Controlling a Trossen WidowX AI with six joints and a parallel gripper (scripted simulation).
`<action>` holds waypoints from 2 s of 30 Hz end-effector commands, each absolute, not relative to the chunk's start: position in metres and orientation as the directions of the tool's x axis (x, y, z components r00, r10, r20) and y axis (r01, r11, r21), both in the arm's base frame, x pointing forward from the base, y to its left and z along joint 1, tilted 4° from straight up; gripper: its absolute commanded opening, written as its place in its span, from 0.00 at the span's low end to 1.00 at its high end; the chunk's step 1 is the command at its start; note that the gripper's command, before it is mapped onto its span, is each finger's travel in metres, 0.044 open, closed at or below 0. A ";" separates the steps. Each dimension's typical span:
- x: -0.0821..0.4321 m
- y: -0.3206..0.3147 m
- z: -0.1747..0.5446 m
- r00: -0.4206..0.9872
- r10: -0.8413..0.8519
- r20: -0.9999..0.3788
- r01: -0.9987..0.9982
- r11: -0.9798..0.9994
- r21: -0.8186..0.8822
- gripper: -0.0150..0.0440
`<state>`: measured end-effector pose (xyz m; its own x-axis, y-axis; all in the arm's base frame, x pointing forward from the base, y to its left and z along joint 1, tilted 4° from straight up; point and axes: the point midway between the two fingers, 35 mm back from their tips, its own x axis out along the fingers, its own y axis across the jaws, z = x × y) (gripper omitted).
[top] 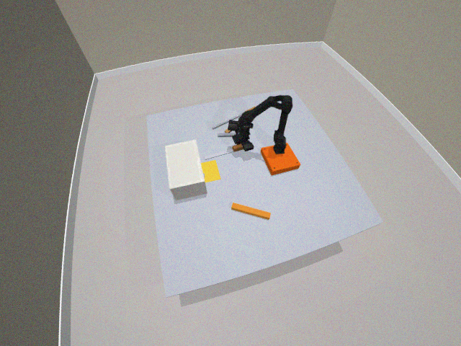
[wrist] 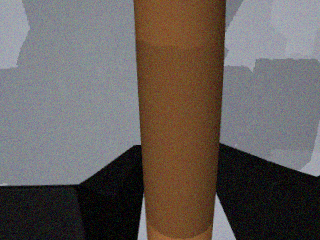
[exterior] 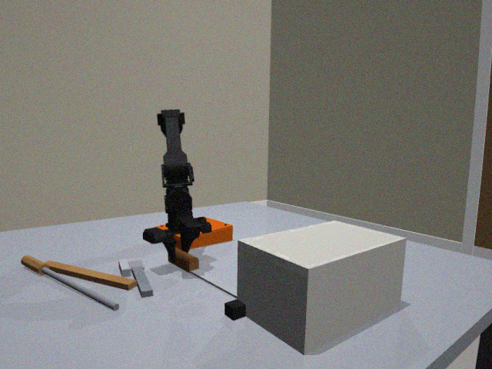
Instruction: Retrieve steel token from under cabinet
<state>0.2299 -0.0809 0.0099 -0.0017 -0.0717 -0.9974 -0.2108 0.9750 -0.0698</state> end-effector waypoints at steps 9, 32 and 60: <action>0.230 -0.081 0.010 0.001 -0.074 -0.997 -0.108 0.991 -0.073 0.25; 0.230 -0.082 0.010 0.001 -0.074 -0.997 0.076 0.994 -0.073 0.25; 0.230 -0.082 0.010 0.001 -0.074 -0.997 0.296 0.953 -0.070 0.25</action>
